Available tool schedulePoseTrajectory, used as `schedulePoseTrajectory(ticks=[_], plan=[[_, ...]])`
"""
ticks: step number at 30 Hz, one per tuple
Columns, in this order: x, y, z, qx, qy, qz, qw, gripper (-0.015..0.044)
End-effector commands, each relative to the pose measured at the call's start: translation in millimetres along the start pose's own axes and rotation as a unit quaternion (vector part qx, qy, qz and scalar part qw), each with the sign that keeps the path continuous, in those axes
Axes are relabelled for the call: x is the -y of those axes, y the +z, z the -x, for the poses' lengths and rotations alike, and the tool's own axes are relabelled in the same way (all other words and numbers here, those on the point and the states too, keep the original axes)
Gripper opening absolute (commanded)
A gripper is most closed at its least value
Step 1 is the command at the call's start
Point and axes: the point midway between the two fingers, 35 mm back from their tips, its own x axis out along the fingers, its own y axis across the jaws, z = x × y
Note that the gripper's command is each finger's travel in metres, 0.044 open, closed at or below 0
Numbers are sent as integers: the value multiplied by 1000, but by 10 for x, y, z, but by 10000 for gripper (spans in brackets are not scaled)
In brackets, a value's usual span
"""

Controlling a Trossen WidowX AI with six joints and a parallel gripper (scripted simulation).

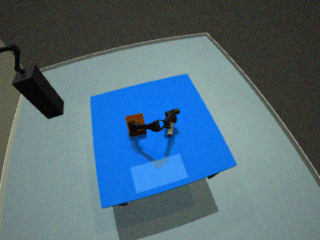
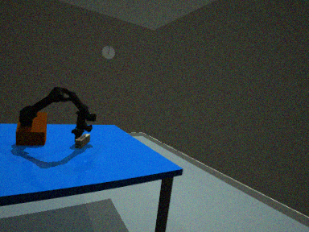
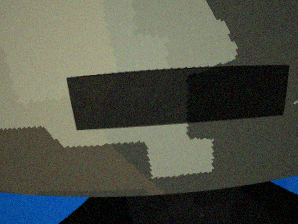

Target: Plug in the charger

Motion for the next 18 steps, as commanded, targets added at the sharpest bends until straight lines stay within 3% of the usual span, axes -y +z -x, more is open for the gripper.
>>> schedulePoseTrajectory(ticks=[1, 18], plan=[[7, 81, 4, 10, 1, -10, 1000, 0], [8, 81, 23, 10, 1, -10, 1000, 0]])
